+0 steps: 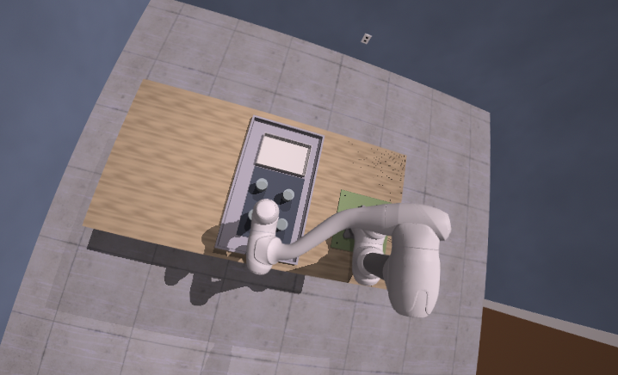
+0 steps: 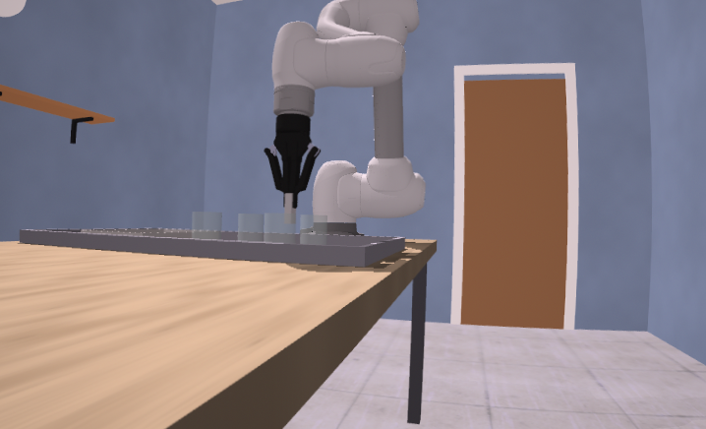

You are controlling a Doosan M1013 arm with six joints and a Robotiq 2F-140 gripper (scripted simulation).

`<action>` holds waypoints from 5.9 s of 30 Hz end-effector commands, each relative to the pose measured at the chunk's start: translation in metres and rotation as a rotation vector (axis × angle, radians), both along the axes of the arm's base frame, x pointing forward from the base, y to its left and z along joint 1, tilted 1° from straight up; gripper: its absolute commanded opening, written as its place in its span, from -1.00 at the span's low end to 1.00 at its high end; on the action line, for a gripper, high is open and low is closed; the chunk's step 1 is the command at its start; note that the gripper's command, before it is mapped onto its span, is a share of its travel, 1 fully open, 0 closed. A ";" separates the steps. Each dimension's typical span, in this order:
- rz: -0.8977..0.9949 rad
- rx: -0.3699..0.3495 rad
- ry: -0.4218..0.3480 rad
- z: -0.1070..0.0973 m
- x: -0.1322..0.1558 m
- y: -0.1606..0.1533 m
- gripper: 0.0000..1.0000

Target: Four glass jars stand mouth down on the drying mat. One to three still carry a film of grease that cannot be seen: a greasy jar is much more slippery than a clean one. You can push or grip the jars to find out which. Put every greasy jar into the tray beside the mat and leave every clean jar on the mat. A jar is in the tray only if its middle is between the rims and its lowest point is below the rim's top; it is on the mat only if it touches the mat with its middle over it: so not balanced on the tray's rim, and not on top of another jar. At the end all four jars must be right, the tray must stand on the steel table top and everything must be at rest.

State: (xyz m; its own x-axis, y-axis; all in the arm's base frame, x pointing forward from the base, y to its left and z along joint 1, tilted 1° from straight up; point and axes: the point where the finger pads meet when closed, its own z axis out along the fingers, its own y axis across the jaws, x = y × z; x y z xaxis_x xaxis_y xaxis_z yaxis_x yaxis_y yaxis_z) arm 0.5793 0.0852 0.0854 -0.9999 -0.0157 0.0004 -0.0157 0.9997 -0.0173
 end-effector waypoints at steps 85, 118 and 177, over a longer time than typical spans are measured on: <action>-0.007 0.001 -0.001 0.004 0.014 0.001 -1.00; -0.007 0.001 -0.001 0.007 0.018 0.001 -1.00; -0.007 0.001 -0.001 0.001 -0.013 0.001 -1.00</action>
